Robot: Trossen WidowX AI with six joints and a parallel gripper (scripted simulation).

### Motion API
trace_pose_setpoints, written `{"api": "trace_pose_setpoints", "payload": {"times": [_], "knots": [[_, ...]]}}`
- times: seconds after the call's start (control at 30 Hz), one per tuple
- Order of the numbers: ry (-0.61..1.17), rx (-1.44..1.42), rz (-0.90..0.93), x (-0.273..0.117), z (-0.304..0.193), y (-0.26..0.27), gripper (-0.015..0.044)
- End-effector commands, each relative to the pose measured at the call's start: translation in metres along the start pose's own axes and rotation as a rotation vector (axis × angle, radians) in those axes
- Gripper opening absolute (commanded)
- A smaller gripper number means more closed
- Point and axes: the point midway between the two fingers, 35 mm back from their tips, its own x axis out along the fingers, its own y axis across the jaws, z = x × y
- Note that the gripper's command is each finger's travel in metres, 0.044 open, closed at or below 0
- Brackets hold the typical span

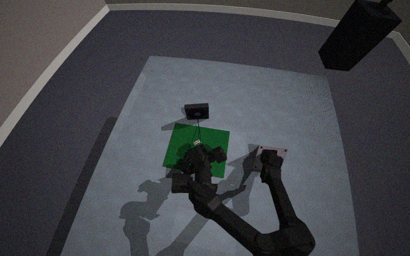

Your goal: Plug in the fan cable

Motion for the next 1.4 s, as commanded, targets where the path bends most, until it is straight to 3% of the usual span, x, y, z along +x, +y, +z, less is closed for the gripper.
{"api": "trace_pose_setpoints", "payload": {"times": [0.0,0.97,1.37], "knots": [[-0.073,0.023,0.01,-0.002,-0.001,-0.001,0.0],[-0.476,0.228,0.226,-0.03,-0.003,0.008,0.0],[-0.513,0.258,0.263,-0.035,-0.002,0.007,0.0]]}}
